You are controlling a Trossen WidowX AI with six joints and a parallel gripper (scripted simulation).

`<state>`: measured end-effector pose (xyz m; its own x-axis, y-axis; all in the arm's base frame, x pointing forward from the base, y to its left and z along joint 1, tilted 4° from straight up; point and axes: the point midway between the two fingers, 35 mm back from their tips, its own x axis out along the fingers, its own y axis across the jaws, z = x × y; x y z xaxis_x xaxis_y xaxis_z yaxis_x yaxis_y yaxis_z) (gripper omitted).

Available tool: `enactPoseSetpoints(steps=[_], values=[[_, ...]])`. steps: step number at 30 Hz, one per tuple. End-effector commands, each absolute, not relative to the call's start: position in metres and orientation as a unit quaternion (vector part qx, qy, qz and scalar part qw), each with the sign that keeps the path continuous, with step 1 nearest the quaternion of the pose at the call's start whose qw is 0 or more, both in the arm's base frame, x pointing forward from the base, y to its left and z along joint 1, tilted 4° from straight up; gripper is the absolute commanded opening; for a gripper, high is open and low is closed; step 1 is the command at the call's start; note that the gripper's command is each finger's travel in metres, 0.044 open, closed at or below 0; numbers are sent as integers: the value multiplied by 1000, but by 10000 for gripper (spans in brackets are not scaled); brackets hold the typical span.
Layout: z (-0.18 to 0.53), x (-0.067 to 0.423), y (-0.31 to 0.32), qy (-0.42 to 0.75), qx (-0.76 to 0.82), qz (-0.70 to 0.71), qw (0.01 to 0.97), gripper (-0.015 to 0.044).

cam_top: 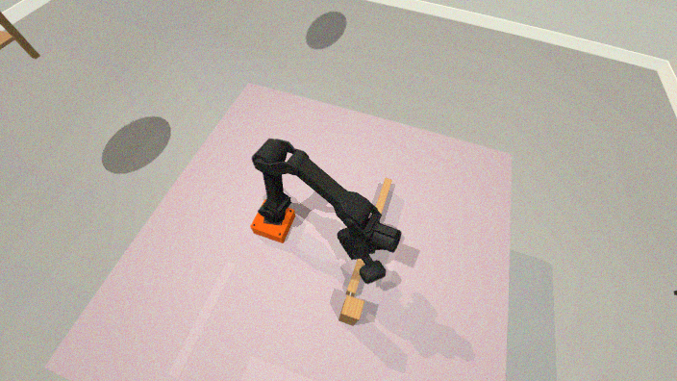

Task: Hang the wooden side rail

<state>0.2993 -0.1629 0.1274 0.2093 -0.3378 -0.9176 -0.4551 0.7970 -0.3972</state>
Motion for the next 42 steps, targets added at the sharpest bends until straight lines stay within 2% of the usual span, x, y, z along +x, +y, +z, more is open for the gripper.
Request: enactPoseSetpoints(steps=[1,6,19,24,42], values=[[137,304,-157,582,-422,315,620,440],[143,304,-153,530,-455,416,582,440],[142,304,-153,530,-455,416,582,440],[110,307,-153,530,-455,416,582,440],[81,311,-153,530,-455,416,582,440]])
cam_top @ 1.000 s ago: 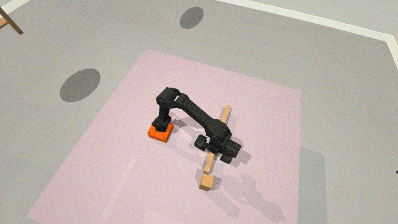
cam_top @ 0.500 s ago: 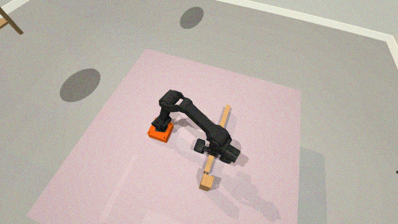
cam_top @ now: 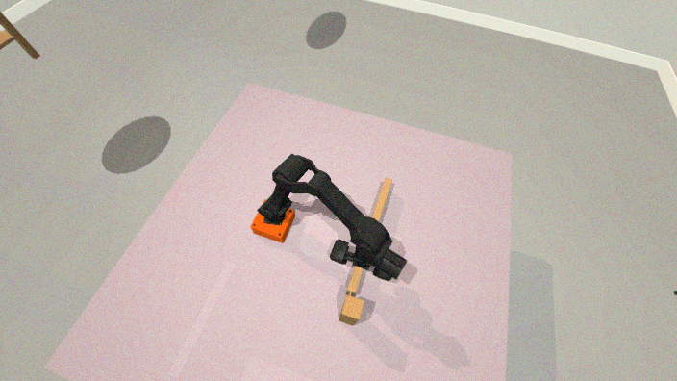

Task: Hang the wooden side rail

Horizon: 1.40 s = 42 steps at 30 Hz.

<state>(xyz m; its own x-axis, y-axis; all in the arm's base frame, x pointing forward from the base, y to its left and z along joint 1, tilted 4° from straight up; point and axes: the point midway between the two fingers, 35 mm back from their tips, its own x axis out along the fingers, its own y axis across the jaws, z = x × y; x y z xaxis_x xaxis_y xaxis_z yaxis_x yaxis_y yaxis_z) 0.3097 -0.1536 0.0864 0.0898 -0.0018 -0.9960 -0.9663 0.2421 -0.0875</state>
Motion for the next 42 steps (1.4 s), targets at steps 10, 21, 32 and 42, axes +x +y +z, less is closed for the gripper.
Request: enactPoseSetpoints(steps=[10,21,32,42], values=[[65,313,-153,530,-455,416,582,440],[47,314,-153,530,-455,416,582,440],[30,314,-152,530,-455,416,582,440],[26,314,-152,530,-455,416,582,282]])
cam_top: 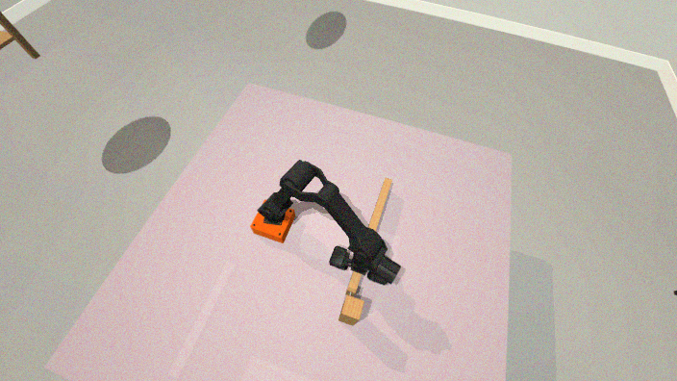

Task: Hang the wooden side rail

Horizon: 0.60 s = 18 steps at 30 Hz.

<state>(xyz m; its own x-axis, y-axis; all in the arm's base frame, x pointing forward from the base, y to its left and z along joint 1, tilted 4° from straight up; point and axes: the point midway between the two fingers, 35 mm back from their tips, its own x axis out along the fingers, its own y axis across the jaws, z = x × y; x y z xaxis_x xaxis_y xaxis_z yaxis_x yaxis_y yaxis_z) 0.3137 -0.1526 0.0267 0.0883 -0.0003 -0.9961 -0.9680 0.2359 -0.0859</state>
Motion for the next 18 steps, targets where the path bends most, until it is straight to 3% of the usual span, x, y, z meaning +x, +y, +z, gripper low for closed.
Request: enactPoseSetpoints(steps=[1,6,12,15,18], values=[[26,314,-152,530,-455,416,582,256],[26,314,-152,530,-455,416,582,125],[26,314,-152,530,-455,416,582,85],[26,314,-152,530,-455,416,582,6],[26,314,-152,530,-455,416,582,0]])
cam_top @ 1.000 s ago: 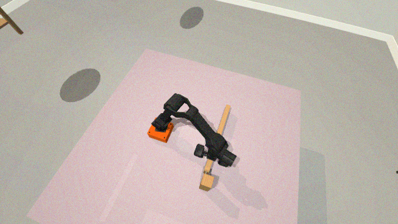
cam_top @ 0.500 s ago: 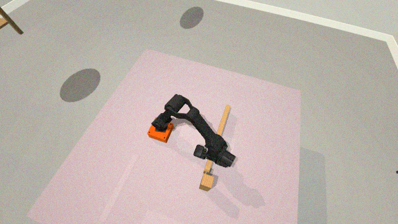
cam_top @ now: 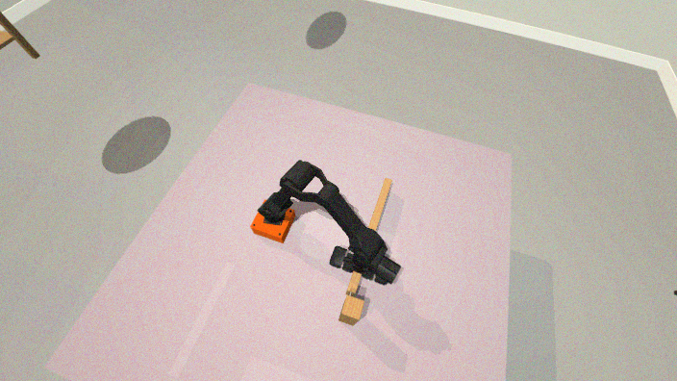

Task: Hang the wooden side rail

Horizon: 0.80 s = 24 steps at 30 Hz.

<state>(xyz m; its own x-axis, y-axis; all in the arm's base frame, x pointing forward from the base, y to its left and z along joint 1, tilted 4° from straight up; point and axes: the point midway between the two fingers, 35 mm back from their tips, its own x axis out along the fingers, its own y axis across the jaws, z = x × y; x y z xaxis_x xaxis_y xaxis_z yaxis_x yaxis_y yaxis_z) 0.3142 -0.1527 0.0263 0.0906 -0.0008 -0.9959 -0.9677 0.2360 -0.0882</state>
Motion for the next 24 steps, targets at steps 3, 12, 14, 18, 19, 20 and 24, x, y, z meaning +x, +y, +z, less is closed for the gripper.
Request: enactPoseSetpoints(steps=[3,12,14,18,19,20,24], values=[[26,314,-152,530,-455,416,582,0],[27,318,-153,530,-455,416,582,0],[27,319,-153,530,-455,416,582,0],[27,320,-153,530,-455,416,582,0],[27,321,-153,530,-455,416,582,0],[27,321,-153,530,-455,416,582,0],[27,323,-154,530,-455,416,582,0]])
